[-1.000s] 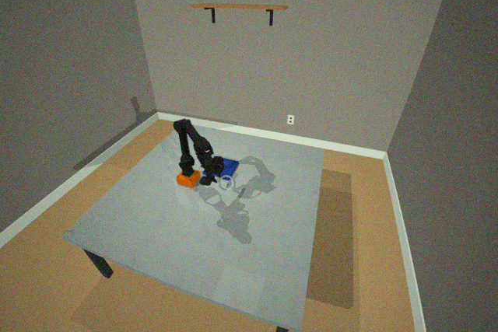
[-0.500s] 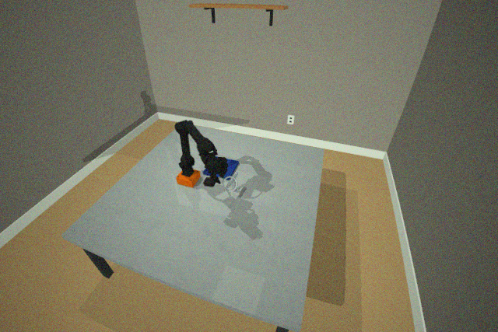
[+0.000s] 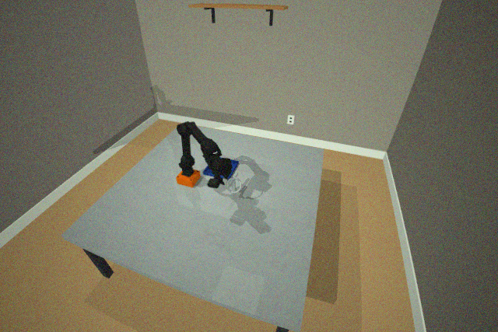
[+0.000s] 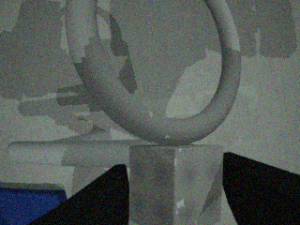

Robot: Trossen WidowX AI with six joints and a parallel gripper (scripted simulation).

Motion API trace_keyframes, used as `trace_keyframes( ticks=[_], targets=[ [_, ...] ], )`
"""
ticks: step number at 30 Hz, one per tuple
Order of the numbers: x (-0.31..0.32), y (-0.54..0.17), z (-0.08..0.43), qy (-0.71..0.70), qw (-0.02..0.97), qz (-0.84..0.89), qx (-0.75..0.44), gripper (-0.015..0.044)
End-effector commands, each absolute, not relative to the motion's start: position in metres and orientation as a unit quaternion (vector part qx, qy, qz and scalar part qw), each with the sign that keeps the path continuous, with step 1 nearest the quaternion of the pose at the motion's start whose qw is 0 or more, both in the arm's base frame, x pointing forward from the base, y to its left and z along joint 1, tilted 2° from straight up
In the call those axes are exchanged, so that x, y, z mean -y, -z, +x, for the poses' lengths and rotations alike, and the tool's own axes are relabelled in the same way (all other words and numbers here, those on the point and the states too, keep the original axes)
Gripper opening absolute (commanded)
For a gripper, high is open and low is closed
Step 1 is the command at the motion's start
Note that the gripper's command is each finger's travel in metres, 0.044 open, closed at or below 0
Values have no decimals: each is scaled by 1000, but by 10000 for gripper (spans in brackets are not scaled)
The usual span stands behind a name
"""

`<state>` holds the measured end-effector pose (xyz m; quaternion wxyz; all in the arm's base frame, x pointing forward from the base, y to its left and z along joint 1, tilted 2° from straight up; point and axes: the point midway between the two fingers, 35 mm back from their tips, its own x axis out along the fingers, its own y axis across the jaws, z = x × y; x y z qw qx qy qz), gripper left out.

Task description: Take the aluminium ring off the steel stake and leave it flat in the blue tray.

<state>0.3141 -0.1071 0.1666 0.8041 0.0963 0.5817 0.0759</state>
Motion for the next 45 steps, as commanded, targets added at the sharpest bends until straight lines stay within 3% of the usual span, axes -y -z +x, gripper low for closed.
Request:
trace_keyframes(
  ticks=[1, 24, 45],
  targets=[
    [107, -167, 321, -74, 804, 95, -582, 0],
    [105, -167, 354, -76, 806, 94, -580, 0],
    [84, -172, 333, -189, 835, -89, -509, 0]
  ],
)
